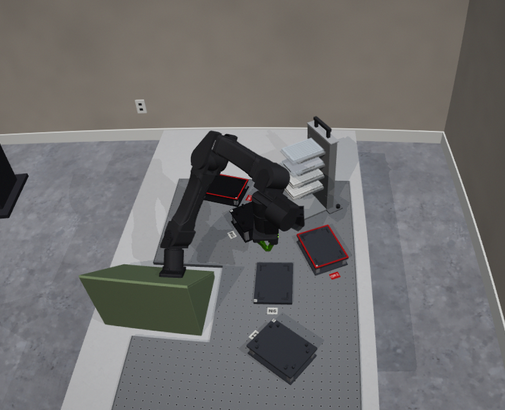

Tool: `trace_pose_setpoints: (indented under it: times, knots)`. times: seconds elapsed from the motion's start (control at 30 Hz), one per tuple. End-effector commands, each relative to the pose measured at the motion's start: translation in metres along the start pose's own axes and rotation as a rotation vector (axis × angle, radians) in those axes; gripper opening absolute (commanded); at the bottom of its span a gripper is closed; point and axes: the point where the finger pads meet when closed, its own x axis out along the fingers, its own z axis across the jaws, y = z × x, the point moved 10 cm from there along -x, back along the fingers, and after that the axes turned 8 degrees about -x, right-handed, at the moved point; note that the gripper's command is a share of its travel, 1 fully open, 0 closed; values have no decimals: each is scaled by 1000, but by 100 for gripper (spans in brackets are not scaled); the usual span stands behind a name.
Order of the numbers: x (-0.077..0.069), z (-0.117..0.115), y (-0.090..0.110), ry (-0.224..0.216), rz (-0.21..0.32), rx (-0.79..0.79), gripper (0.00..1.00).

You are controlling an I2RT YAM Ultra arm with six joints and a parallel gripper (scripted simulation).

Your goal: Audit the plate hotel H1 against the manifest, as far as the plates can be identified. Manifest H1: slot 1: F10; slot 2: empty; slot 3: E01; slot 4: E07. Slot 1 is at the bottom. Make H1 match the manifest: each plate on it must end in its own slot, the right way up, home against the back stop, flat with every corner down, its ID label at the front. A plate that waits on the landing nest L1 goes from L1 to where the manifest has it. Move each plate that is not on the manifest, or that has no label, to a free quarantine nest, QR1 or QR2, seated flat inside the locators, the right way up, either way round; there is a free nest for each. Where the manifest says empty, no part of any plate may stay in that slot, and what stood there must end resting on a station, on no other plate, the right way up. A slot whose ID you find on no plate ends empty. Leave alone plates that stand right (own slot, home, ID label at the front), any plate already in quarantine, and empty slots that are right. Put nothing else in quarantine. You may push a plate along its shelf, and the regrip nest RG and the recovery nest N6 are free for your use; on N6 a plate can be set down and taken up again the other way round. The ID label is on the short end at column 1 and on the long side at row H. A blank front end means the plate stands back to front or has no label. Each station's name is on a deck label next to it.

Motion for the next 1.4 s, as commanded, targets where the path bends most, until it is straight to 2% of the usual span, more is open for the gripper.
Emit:
trace_pose_setpoints:
  times: [0.0, 0.8, 0.93, 1.37]
  knots:
    - [-25, -7, 1, -36, 20, 36, 0]
    - [-25, -7, 1, -36, 20, 36, 0]
    - [-25, -1, -1, -36, 20, 36, 0]
    - [-26, 40, -15, -36, 20, 36, 0]
